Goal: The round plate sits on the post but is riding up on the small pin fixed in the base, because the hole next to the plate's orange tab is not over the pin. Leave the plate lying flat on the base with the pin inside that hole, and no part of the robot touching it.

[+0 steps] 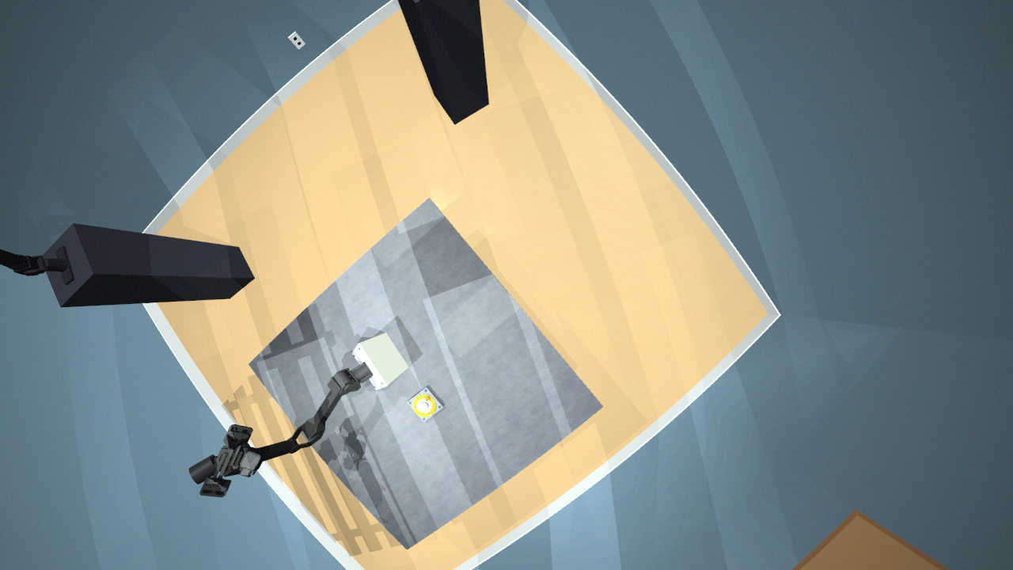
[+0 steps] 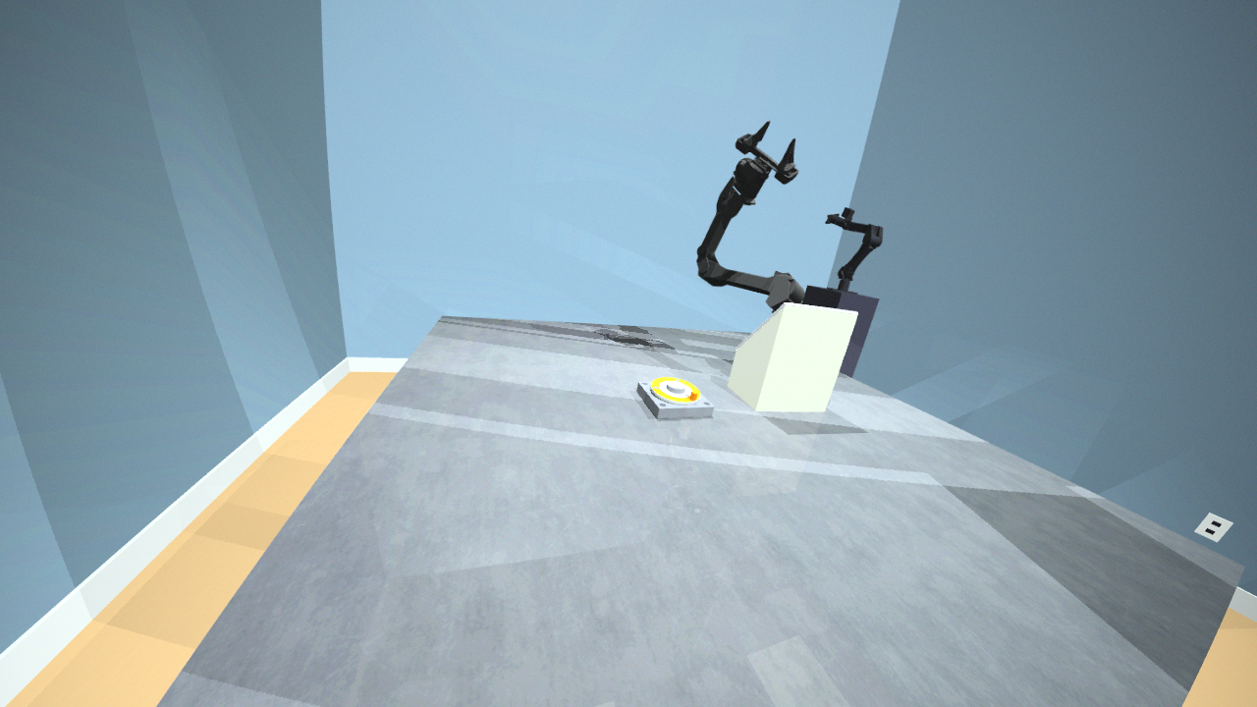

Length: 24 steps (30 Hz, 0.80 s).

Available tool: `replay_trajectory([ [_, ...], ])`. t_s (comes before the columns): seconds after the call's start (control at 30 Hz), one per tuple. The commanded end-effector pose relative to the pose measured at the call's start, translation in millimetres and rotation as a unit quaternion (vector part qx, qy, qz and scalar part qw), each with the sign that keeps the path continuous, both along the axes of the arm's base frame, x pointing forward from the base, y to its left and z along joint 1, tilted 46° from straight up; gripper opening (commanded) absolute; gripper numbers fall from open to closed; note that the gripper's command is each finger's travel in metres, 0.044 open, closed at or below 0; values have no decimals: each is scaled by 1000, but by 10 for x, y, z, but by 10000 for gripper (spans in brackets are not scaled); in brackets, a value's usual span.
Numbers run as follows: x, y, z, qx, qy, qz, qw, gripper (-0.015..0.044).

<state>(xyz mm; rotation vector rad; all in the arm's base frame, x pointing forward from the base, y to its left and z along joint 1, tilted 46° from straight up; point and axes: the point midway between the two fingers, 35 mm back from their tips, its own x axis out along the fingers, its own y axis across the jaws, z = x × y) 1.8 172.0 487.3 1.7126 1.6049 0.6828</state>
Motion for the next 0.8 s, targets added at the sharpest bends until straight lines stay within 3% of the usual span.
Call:
replay_trajectory([
  [0.0,-3,31,-16,-5,-7,-4,1000,374],
  [0.23,199,949,-679,-175,-199,-106,958,190],
  [0.47,721,1340,-1225,-310,-287,-157,893,6],
  [0.57,920,1446,-1454,-359,-311,-163,865,0],
  [0.77,1757,1525,-2330,-532,-353,-160,753,0],
])
